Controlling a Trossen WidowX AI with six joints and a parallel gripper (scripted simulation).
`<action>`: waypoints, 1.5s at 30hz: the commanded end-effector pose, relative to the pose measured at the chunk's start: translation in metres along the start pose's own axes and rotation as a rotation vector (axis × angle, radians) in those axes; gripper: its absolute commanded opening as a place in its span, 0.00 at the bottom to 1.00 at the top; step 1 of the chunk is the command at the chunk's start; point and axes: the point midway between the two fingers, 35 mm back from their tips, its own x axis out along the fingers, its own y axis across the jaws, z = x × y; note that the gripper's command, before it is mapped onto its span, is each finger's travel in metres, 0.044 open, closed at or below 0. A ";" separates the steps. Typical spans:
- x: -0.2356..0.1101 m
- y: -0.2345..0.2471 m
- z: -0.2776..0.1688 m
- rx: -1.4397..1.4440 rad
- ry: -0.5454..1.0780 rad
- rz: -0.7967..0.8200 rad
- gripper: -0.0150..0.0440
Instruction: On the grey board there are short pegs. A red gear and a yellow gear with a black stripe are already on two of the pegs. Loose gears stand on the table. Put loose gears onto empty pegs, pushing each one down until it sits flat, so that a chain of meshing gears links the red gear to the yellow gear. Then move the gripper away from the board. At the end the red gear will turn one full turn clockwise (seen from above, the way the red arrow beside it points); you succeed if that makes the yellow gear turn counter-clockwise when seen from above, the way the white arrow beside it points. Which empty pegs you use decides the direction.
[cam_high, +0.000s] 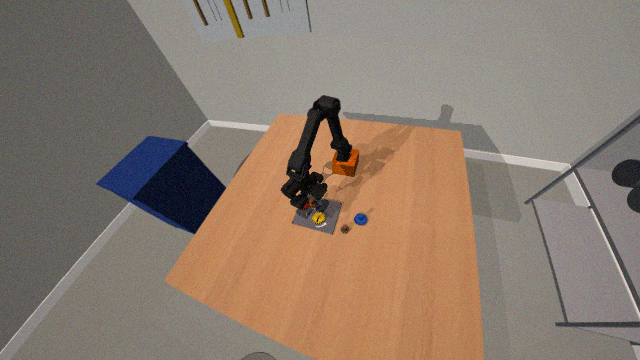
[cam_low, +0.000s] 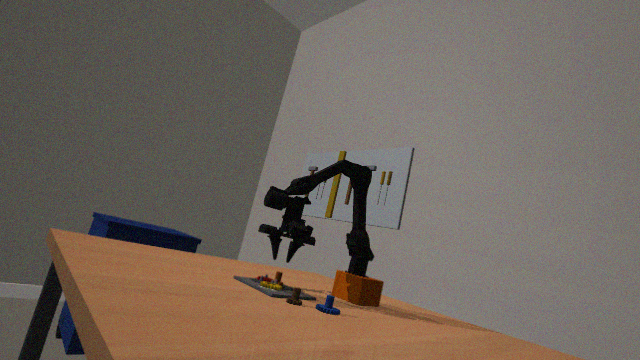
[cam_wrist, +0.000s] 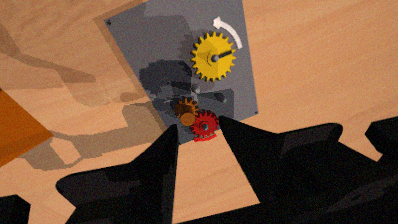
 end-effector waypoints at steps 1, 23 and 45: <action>0.002 -0.015 0.032 0.173 0.000 0.004 0.76; 0.004 -0.031 0.197 1.081 -0.011 0.015 1.00; 0.032 -0.028 0.199 1.081 -0.011 0.016 1.00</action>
